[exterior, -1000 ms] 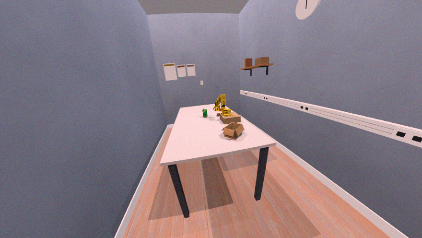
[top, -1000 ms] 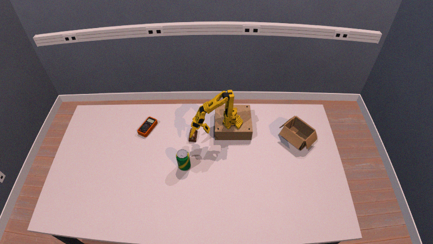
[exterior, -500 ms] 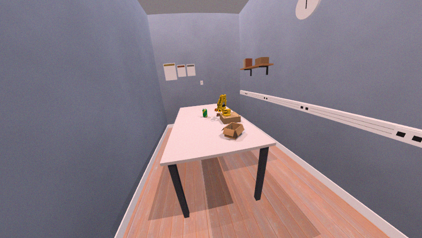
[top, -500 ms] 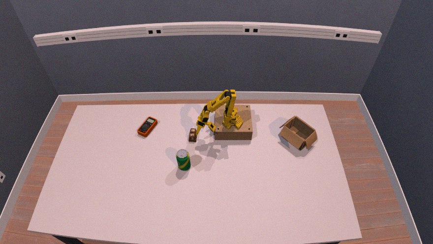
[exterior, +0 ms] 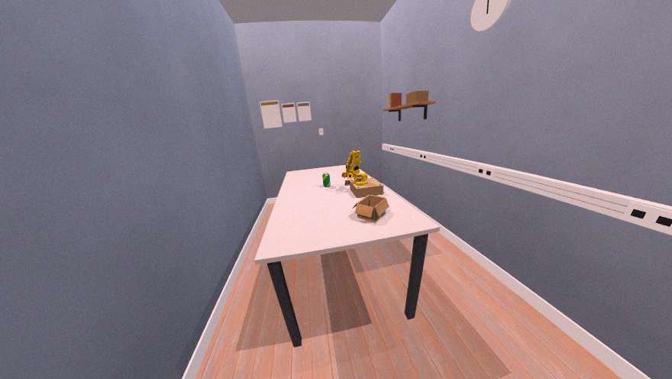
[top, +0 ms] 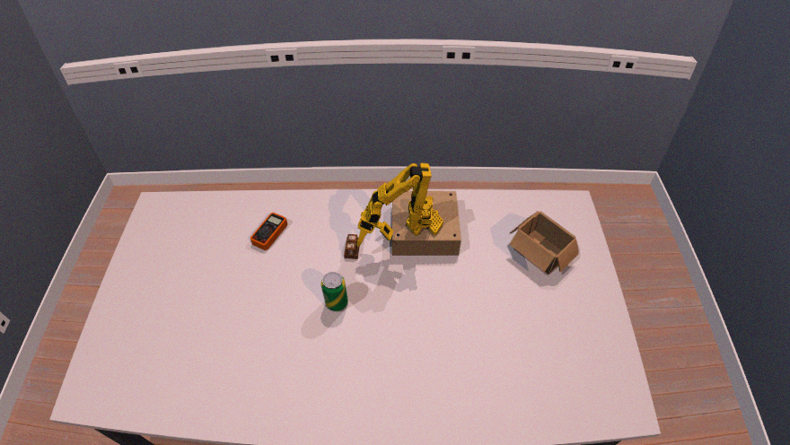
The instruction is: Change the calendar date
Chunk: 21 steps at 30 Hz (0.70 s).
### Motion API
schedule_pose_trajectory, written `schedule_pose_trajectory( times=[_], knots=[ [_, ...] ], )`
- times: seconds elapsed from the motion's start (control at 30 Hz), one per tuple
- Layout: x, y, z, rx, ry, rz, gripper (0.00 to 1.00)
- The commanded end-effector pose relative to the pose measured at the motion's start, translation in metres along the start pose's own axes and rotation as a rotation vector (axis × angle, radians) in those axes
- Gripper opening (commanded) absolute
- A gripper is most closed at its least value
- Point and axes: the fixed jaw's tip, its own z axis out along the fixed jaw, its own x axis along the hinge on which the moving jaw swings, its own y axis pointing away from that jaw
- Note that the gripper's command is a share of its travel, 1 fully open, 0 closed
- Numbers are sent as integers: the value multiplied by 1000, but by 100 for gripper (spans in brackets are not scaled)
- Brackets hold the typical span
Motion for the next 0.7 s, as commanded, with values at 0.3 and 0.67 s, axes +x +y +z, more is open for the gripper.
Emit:
schedule_pose_trajectory(
  times=[0.3, 0.67],
  knots=[
    [0, 4, -1, 0, 12, 1, 30],
    [0, 4, -1, 0, 12, 0, 30]
  ],
)
